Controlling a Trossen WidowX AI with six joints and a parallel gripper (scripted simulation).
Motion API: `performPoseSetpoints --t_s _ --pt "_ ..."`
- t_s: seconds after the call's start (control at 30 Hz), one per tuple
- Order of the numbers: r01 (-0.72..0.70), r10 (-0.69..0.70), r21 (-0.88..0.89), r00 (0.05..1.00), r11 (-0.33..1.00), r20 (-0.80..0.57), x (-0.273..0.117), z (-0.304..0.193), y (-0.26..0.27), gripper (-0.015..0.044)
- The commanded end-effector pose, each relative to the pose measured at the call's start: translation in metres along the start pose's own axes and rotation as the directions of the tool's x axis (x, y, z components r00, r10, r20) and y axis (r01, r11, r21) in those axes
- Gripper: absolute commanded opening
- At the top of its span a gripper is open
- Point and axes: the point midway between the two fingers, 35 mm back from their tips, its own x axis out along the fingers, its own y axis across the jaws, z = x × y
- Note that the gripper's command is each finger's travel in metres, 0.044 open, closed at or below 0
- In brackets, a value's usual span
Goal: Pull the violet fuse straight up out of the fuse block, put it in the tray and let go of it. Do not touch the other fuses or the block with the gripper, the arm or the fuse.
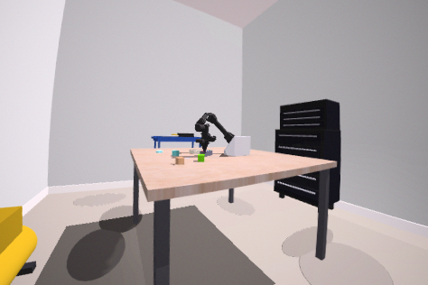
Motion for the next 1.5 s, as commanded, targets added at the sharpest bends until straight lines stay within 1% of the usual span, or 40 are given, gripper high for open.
performPoseSetpoints --t_s 0.0,1.47 --pt "0.003 -0.003 0.006 1.000 1.000 0.001 -0.003 0.000 -0.001 0.0000" --pt "0.001 -0.001 0.002 1.000 1.000 -0.001 -0.025 0.000 -0.001 0.0000"
